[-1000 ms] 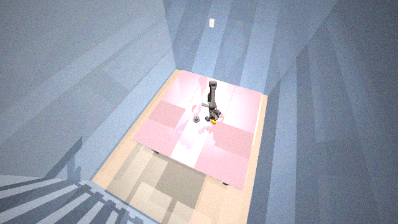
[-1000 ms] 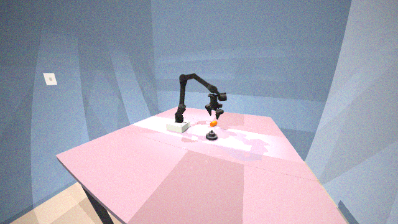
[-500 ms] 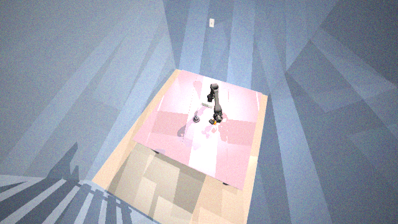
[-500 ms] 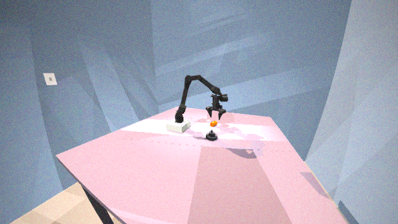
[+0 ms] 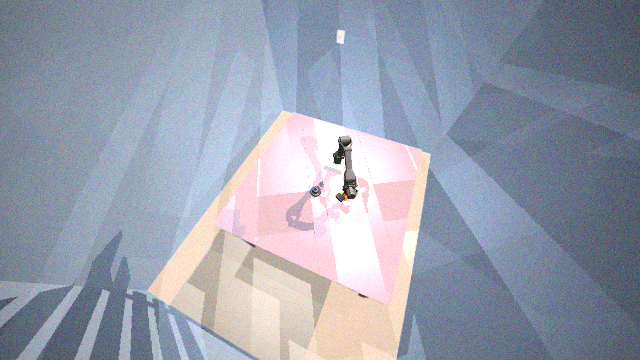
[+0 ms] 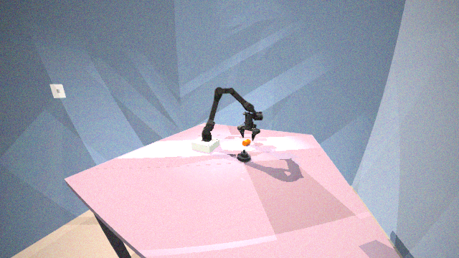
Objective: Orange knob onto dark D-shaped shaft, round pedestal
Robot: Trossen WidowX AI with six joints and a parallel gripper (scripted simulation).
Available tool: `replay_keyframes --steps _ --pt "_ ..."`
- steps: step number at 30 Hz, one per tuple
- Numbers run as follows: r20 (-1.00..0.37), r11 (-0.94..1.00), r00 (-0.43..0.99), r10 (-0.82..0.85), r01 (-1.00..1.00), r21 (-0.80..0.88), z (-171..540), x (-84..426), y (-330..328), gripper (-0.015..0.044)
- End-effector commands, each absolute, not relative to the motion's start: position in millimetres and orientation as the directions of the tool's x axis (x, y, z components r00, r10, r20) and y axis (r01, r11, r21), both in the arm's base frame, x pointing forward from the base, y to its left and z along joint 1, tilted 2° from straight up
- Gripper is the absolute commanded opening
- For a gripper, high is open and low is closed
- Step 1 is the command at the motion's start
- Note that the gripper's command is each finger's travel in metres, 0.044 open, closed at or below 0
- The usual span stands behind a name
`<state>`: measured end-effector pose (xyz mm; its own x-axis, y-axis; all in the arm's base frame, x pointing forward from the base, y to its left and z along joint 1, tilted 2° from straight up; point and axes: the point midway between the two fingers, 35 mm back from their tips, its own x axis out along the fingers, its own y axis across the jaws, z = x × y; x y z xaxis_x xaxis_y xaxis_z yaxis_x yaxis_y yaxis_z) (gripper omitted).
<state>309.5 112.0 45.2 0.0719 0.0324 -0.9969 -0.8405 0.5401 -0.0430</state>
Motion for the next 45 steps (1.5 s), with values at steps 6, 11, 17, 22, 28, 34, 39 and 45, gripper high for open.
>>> replay_keyframes --steps 6,11,17,22,28,34,39,45 --pt "-0.997 0.536 0.069 0.027 -0.843 -0.044 29.6 309.8 111.6 0.0440" --pt "-0.997 0.536 0.069 0.027 -0.843 -0.044 21.5 310.3 111.8 0.0440" --pt "-0.997 0.536 0.069 0.027 -0.843 -0.043 14.3 310.4 111.8 0.0440" --pt "-0.997 0.536 0.069 0.027 -0.843 -0.043 14.3 310.4 111.8 0.0309" --pt "-0.997 0.536 0.069 0.027 -0.843 -0.043 14.3 310.4 111.8 0.0240" --pt "-0.997 0.536 0.069 0.027 -0.843 -0.043 14.3 310.4 111.8 0.0233" --pt "-0.997 0.536 0.069 0.027 -0.843 -0.043 14.3 310.4 111.8 0.0200" --pt "-0.997 0.536 0.071 0.031 -0.843 -0.043 14.6 310.3 111.7 0.0181"
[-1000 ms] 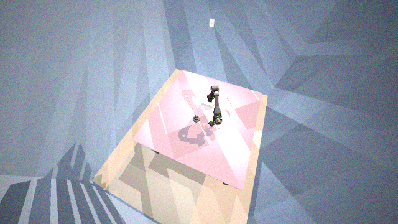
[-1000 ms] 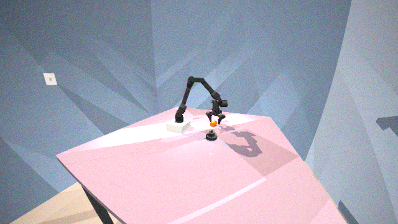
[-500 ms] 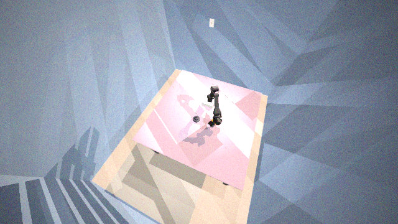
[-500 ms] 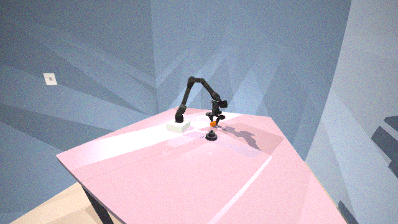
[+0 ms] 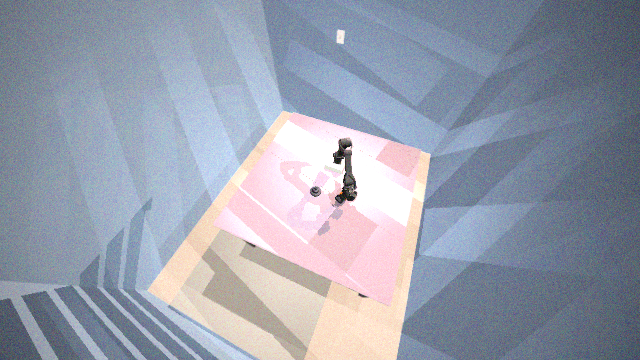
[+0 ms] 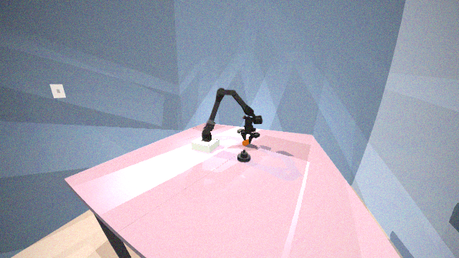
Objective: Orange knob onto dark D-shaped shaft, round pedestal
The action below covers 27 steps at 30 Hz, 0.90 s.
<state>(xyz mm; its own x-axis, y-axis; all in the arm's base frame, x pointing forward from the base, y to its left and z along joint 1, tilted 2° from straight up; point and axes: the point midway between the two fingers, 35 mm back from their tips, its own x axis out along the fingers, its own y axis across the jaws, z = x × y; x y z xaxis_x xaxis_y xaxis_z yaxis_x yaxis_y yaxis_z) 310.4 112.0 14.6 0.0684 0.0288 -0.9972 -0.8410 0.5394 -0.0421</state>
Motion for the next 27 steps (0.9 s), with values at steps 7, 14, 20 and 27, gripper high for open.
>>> replay_keyframes --steps 7,14,20,27 --pt "-0.986 0.539 0.123 0.116 -0.841 -0.041 18.5 307.6 107.5 0.0181" --pt "-0.960 0.539 0.183 0.212 -0.841 -0.041 22.3 304.1 102.0 0.0181" --pt "-0.930 0.539 0.230 0.288 -0.841 -0.041 24.8 301.0 97.2 0.0181" --pt "-0.885 0.539 0.281 0.372 -0.842 -0.041 27.0 297.4 91.4 0.0181"
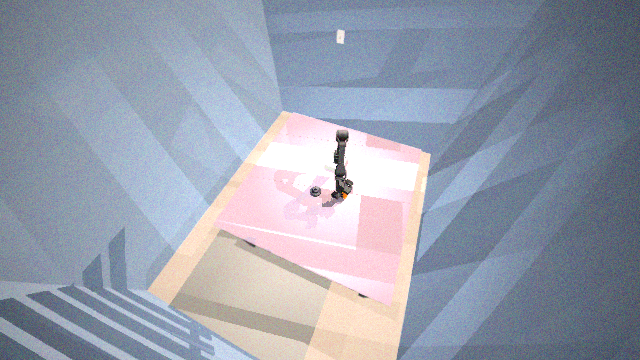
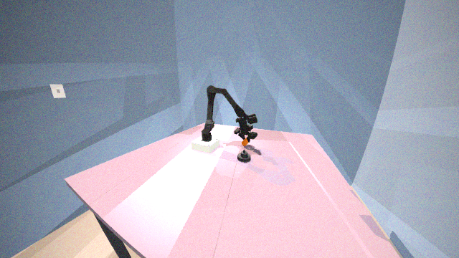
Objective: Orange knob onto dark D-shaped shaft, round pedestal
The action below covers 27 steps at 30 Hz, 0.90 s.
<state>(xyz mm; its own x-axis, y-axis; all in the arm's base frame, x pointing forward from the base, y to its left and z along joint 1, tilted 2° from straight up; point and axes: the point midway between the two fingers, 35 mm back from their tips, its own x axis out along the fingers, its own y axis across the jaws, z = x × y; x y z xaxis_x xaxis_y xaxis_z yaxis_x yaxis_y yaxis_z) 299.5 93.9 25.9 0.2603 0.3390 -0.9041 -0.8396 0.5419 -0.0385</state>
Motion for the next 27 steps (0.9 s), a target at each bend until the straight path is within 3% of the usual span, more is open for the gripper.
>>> replay_keyframes --steps 1,27 --pt "-0.877 0.539 0.288 0.384 -0.842 -0.041 27.2 296.8 90.6 0.0181" --pt "-0.618 0.537 0.443 0.650 -0.843 -0.039 28.0 282.3 67.7 0.0181"
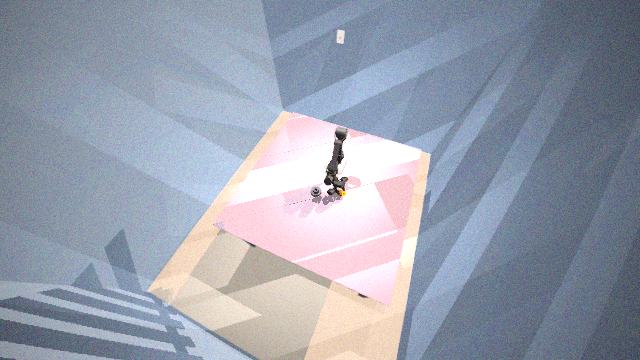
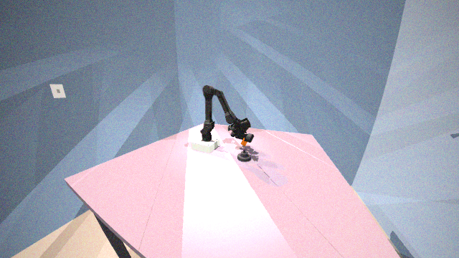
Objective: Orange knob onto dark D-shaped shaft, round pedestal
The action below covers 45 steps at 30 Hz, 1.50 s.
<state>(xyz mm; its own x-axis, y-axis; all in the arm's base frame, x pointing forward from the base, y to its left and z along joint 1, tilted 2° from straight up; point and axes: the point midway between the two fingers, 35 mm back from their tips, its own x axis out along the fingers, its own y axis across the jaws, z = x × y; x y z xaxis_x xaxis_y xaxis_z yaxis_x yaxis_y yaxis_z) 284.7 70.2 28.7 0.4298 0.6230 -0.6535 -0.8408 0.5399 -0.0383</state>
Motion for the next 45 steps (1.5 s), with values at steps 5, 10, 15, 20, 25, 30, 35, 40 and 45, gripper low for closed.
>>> replay_keyframes --steps 5,10,15,20,25,30,35,40,45 --pt "-0.548 0.537 0.467 0.694 -0.843 -0.039 26.7 279.1 62.8 0.0181" --pt "-0.475 0.536 0.488 0.732 -0.843 -0.039 25.0 276.1 58.2 0.0181" --pt "-0.400 0.536 0.505 0.765 -0.843 -0.038 22.9 273.1 53.7 0.0181" --pt "-0.324 0.536 0.518 0.792 -0.843 -0.038 20.5 270.3 49.6 0.0181" --pt "-0.250 0.536 0.527 0.812 -0.843 -0.037 17.9 267.8 45.8 0.0181" --pt "-0.196 0.536 0.532 0.824 -0.843 -0.037 15.9 266.0 43.2 0.0181" --pt "-0.216 0.534 0.528 0.821 -0.845 -0.033 17.0 266.1 43.9 0.0207" --pt "-0.216 0.534 0.528 0.821 -0.845 -0.033 17.0 266.1 43.9 0.0260" --pt "-0.216 0.534 0.528 0.821 -0.845 -0.033 17.0 266.1 43.9 0.0260"
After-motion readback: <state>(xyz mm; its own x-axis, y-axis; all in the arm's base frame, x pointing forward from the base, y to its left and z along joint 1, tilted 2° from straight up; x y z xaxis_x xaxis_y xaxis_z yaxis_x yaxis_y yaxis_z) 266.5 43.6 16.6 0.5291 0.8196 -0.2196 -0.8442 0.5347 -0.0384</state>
